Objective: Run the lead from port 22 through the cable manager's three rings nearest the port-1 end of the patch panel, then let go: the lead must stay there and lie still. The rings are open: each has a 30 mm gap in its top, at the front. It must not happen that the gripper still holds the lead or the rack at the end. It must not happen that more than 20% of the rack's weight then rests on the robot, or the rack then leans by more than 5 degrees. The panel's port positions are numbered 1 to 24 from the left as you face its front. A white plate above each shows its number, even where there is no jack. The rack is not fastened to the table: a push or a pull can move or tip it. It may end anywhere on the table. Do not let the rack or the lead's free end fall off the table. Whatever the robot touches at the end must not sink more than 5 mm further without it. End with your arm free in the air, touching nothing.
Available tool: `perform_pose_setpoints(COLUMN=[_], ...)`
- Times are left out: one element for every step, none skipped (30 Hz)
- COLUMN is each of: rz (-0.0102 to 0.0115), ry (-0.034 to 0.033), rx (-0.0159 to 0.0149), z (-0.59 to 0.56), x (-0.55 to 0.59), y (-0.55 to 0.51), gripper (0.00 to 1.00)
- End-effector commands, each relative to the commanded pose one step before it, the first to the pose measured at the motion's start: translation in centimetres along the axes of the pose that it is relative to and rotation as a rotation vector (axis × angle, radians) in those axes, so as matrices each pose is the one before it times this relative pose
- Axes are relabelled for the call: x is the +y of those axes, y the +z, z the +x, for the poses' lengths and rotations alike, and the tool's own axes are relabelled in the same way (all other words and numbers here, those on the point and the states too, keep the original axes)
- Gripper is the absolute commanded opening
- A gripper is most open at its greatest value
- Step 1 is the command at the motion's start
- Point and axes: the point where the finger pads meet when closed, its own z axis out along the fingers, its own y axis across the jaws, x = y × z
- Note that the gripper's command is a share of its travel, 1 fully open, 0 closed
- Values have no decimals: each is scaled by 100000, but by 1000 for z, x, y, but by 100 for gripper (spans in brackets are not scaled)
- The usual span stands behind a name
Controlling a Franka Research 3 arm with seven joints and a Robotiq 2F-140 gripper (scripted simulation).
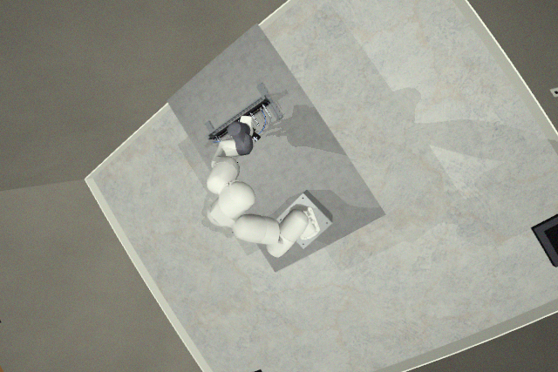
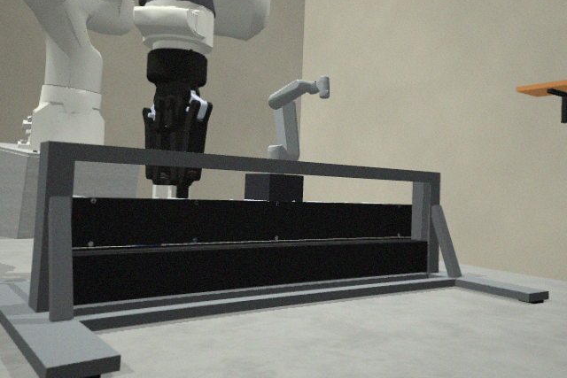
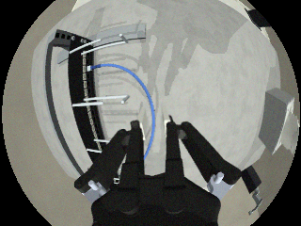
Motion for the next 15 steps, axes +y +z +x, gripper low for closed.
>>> perform_pose_setpoints(rz=[441, 0, 0, 0, 0, 0, 0, 0, 0, 0, 0, 0, 0, 0, 0], ry=[-51, 0, 0, 0, 0, 0, 0, 0, 0, 0, 0, 0, 0, 0, 0], rx=[40, 0, 0, 0, 0, 0, 0, 0, 0, 0, 0, 0, 0, 0, 0], z=[89, 0, 0, 0, 0, 0, 0, 0, 0, 0, 0, 0, 0, 0, 0], x=[-150, 0, 0, 0, 0, 0, 0, 0, 0, 0, 0, 0, 0, 0, 0], y=[175, 61, 63, 64, 64, 65, 65, 65, 65, 65, 63, 62, 0, 0, 61], gripper=[20, 20, 20, 20, 20, 20, 20, 20, 20, 20, 20, 20, 20, 20, 20])
